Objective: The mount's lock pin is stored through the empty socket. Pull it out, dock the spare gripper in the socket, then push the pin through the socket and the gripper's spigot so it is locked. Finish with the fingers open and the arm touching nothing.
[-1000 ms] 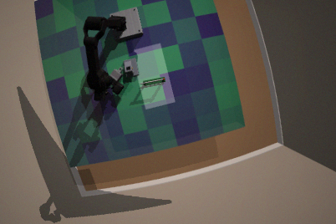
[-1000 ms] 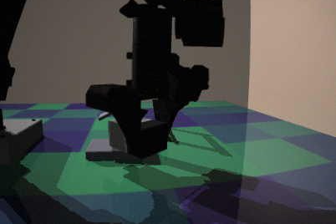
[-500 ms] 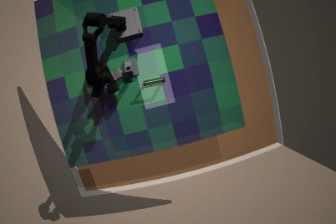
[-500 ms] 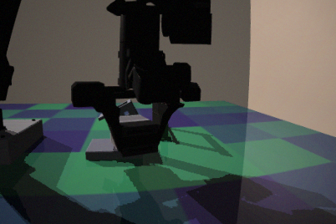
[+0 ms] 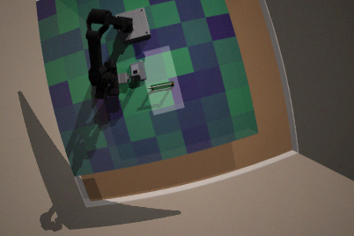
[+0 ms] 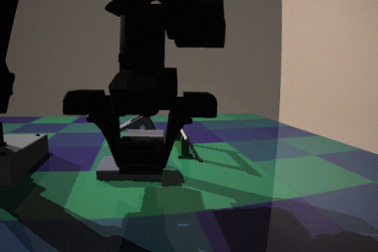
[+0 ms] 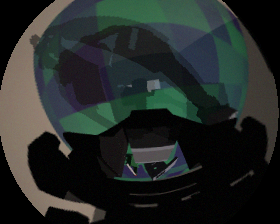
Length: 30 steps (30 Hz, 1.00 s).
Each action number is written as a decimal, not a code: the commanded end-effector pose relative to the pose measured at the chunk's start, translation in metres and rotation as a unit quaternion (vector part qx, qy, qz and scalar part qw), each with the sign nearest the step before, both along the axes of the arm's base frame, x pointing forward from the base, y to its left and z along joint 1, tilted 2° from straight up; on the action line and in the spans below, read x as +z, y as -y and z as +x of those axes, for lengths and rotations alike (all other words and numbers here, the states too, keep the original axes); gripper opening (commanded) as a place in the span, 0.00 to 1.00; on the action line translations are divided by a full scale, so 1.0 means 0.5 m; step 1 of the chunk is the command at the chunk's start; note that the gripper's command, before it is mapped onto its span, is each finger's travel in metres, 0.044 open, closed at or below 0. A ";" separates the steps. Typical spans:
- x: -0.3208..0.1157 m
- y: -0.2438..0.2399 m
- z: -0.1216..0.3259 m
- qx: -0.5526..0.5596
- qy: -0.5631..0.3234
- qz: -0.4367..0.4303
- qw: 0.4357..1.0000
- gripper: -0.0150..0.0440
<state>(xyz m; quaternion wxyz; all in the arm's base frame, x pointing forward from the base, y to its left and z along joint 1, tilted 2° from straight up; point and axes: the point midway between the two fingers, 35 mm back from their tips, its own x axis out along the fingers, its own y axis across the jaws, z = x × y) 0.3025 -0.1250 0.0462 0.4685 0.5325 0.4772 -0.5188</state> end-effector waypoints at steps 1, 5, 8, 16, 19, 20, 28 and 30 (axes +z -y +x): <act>0.006 0.002 -0.009 -0.050 0.003 -0.002 0.999 0.25; 0.005 0.003 -0.019 -0.103 0.002 -0.001 0.995 0.25; 0.005 0.003 -0.027 -0.143 0.001 -0.001 0.990 0.25; 0.004 0.004 -0.047 -0.248 -0.001 0.000 0.969 0.25; 0.004 0.005 -0.054 -0.287 -0.002 0.000 0.958 0.25; 0.004 0.005 -0.057 -0.300 -0.002 0.000 0.954 0.25; 0.002 0.005 -0.077 -0.400 -0.004 0.001 0.916 0.25; 0.002 0.005 -0.082 -0.425 -0.005 0.002 0.905 0.25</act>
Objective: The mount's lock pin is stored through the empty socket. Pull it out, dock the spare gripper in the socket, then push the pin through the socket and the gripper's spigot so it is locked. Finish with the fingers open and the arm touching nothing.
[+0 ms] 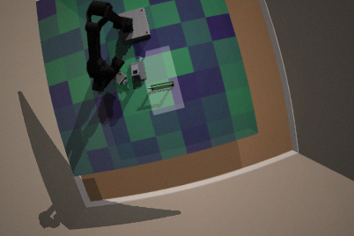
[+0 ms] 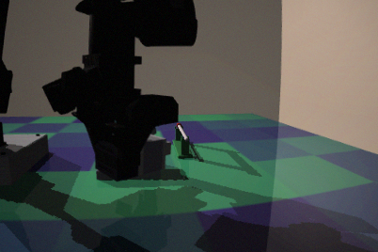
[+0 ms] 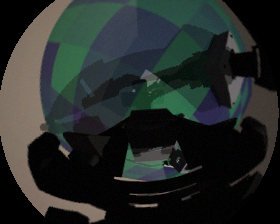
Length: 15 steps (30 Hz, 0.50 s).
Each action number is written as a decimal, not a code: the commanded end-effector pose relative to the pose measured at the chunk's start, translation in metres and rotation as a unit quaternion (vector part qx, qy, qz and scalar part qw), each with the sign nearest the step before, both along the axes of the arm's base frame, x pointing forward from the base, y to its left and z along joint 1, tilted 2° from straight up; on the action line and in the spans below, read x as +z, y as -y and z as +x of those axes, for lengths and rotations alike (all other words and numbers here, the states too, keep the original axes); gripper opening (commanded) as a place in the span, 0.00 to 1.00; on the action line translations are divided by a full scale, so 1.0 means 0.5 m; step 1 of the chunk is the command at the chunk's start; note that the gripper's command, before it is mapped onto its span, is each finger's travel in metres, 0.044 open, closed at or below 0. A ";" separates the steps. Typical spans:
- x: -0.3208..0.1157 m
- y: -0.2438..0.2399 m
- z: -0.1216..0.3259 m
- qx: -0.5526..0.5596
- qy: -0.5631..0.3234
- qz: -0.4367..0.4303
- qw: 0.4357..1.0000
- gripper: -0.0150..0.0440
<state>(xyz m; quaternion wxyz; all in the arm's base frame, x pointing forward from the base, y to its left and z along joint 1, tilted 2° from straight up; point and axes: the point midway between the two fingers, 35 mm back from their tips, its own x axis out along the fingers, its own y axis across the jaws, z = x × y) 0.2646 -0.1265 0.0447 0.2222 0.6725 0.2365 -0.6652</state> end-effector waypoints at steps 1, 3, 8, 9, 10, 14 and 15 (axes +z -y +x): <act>0.004 0.001 -0.008 -0.050 0.004 -0.003 0.999 0.25; 0.004 0.001 -0.013 -0.077 0.004 -0.002 0.997 0.25; 0.003 0.001 -0.026 -0.143 0.002 -0.002 0.990 0.25; 0.002 0.001 -0.028 -0.156 0.002 -0.002 0.988 0.25; 0.002 0.001 -0.031 -0.170 0.002 -0.002 0.986 0.25; 0.001 0.000 -0.041 -0.222 0.001 -0.001 0.975 0.25; 0.000 0.000 -0.043 -0.233 0.000 -0.001 0.972 0.25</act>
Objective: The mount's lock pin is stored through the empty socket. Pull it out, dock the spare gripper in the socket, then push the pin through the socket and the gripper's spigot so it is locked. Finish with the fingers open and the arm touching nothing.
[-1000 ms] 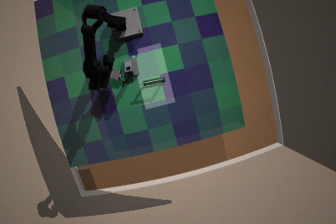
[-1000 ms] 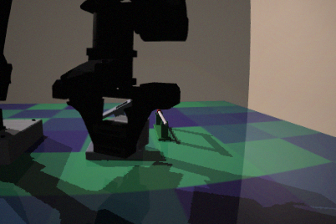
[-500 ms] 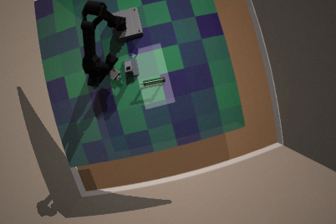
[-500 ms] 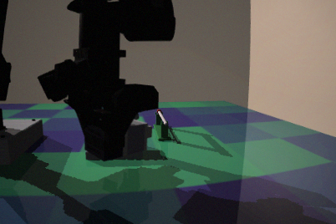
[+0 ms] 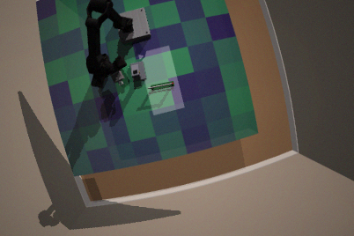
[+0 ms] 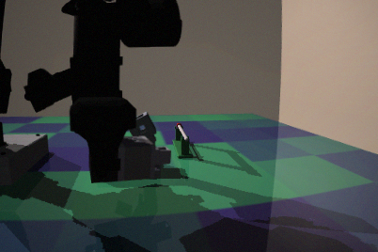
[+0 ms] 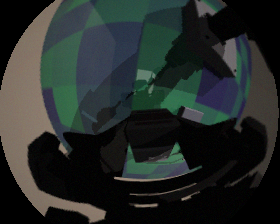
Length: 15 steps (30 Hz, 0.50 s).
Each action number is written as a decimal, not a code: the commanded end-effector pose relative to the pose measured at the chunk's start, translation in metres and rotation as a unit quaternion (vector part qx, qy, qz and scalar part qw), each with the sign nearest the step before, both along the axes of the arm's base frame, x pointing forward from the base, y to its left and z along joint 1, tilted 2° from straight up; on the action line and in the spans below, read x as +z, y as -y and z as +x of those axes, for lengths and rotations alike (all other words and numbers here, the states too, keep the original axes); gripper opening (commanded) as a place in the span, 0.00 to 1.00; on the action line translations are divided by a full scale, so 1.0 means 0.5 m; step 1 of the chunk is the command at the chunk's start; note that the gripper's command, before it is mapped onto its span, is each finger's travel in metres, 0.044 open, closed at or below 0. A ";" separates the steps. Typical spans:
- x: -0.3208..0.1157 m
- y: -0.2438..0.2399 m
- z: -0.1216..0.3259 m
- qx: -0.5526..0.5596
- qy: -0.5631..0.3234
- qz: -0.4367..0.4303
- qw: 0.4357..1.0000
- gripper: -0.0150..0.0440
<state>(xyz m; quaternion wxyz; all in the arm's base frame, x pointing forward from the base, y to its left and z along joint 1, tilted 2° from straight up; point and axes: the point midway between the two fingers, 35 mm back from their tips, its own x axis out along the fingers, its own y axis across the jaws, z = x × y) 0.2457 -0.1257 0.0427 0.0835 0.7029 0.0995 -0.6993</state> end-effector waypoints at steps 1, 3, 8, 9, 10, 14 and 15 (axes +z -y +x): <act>0.004 0.001 -0.006 -0.041 0.005 -0.003 0.999 0.25; 0.004 0.001 -0.007 -0.043 0.005 -0.003 0.999 0.25; -0.005 0.002 -0.006 -0.043 0.005 -0.003 0.999 0.25; -0.011 0.002 -0.006 -0.043 0.005 -0.003 0.999 0.25; -0.018 0.002 -0.006 -0.043 0.005 -0.003 0.999 0.25; -0.055 0.001 -0.006 -0.043 0.005 -0.003 0.999 0.25; -0.060 0.000 -0.006 -0.044 0.005 -0.003 0.999 0.25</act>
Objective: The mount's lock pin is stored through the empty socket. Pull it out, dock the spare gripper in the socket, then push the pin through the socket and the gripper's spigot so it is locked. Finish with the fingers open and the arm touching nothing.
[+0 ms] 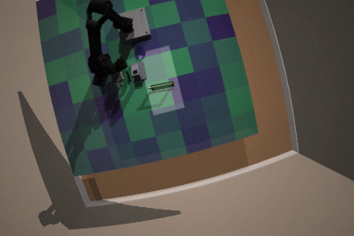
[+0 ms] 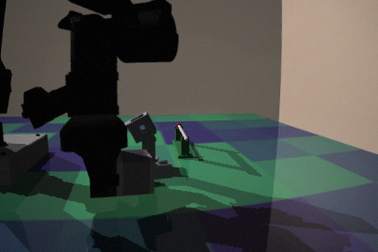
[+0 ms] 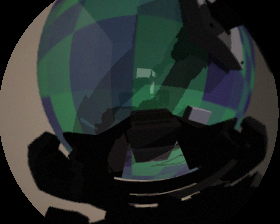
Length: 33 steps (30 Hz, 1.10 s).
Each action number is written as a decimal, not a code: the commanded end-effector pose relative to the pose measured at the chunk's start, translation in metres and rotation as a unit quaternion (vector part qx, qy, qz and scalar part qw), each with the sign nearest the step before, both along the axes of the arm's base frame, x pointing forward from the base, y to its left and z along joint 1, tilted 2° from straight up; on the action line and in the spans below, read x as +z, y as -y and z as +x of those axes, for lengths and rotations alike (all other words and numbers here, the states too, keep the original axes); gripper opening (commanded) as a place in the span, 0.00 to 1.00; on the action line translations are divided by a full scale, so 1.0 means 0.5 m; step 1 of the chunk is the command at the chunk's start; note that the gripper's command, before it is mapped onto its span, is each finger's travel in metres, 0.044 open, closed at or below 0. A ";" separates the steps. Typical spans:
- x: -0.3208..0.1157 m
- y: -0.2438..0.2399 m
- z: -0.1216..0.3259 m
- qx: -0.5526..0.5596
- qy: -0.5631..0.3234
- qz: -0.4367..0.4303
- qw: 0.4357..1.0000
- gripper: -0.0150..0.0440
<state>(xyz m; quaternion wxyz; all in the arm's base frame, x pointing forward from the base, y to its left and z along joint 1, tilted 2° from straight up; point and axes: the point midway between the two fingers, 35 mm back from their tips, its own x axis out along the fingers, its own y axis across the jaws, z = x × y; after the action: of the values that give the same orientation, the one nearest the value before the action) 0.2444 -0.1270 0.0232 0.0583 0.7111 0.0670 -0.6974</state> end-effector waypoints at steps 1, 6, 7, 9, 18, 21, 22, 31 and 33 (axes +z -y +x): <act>-0.023 -0.002 -0.003 -0.002 -0.003 0.001 1.000 0.25; -0.027 -0.002 -0.003 -0.002 -0.003 0.001 1.000 0.25; -0.030 -0.002 -0.003 -0.002 -0.003 0.001 1.000 0.25; -0.036 -0.003 -0.003 -0.002 -0.003 0.001 1.000 0.25; -0.045 -0.003 -0.004 0.000 -0.004 0.002 1.000 0.39; -0.045 -0.003 -0.004 0.000 -0.004 0.002 1.000 0.52; -0.045 -0.003 -0.004 0.000 -0.004 0.002 1.000 0.57; -0.045 -0.003 -0.004 0.000 -0.004 0.002 1.000 0.97; -0.045 -0.003 -0.004 0.000 -0.004 0.002 1.000 1.00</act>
<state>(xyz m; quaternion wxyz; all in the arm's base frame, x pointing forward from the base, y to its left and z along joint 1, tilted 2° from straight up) 0.2420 -0.1252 -0.0001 0.0564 0.7083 0.0687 -0.7003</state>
